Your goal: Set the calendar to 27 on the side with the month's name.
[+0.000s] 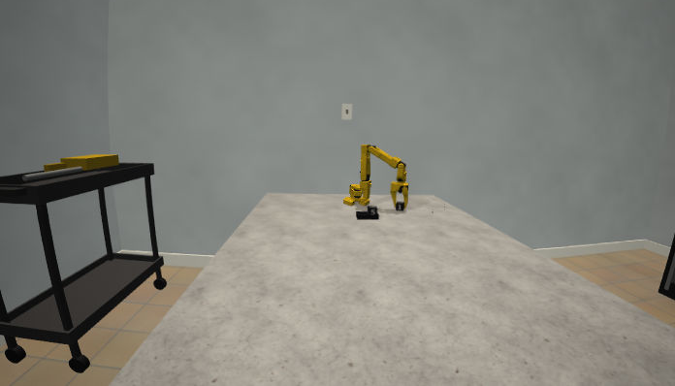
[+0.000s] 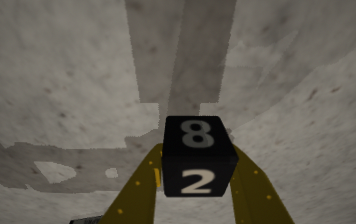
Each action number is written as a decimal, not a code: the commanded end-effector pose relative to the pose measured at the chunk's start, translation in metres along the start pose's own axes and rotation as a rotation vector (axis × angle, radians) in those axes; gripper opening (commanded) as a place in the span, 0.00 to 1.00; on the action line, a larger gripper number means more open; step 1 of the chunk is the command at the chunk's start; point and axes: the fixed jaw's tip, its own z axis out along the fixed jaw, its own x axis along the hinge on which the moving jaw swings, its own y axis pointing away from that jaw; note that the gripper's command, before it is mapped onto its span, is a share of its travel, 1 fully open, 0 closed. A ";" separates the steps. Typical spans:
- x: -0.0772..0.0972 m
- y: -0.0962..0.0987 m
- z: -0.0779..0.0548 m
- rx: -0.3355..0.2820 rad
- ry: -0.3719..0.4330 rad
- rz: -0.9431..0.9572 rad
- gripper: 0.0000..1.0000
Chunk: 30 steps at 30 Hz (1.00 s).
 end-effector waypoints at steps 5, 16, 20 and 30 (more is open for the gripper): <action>0.001 -0.008 -0.011 0.039 0.001 0.001 0.00; 0.001 -0.006 -0.036 0.039 0.001 0.001 0.00; 0.001 -0.004 -0.047 0.039 0.001 0.001 0.00; 0.001 -0.001 -0.055 0.039 0.001 0.001 0.00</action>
